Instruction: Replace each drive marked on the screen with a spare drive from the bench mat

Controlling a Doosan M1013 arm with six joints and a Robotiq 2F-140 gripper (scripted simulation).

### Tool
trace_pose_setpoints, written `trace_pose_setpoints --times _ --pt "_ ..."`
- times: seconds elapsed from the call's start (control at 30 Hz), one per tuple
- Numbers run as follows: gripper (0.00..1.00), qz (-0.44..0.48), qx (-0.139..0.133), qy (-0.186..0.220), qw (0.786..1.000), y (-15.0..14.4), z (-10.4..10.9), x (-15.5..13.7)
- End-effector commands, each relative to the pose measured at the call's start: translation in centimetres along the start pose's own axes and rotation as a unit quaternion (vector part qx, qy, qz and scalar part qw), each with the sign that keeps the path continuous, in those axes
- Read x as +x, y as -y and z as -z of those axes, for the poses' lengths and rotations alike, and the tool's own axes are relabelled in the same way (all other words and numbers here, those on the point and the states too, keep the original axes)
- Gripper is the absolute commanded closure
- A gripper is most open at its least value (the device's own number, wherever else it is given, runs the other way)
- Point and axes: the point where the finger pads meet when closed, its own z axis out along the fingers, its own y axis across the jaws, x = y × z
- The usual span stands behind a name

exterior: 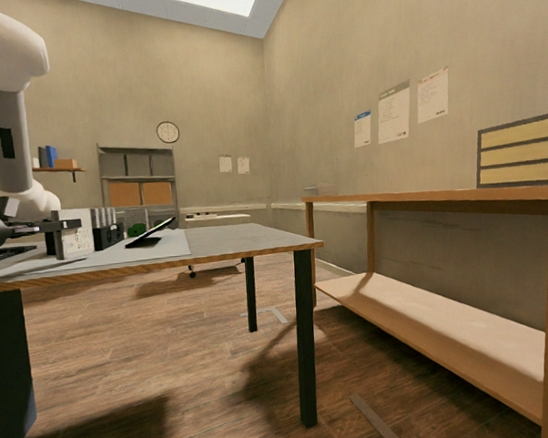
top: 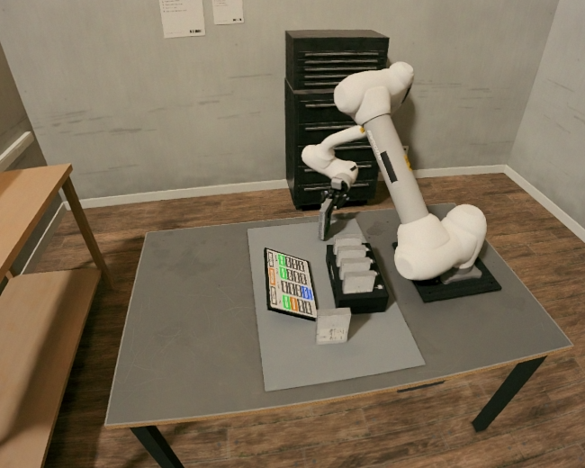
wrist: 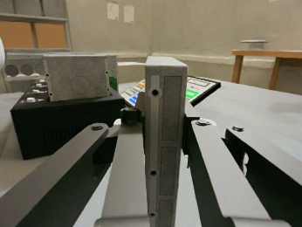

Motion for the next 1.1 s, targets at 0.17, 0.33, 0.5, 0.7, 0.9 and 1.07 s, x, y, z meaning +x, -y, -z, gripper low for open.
trace_pose_setpoints --times 0.17,0.33,0.5,0.7,0.9,1.07 --pt "0.90 0.001 0.000 0.000 1.000 0.0 0.0 -0.6" --pt "0.90 0.001 0.000 0.000 1.000 0.0 0.0 -0.9" --pt "0.90 0.001 0.000 0.000 1.000 0.0 0.0 -1.0" --pt "0.90 0.001 0.000 0.000 1.000 0.0 0.0 -1.2" --pt "0.90 0.001 0.000 0.000 1.000 0.0 0.0 -1.4" --pt "0.90 0.001 0.000 0.000 1.000 0.0 0.0 -1.4"
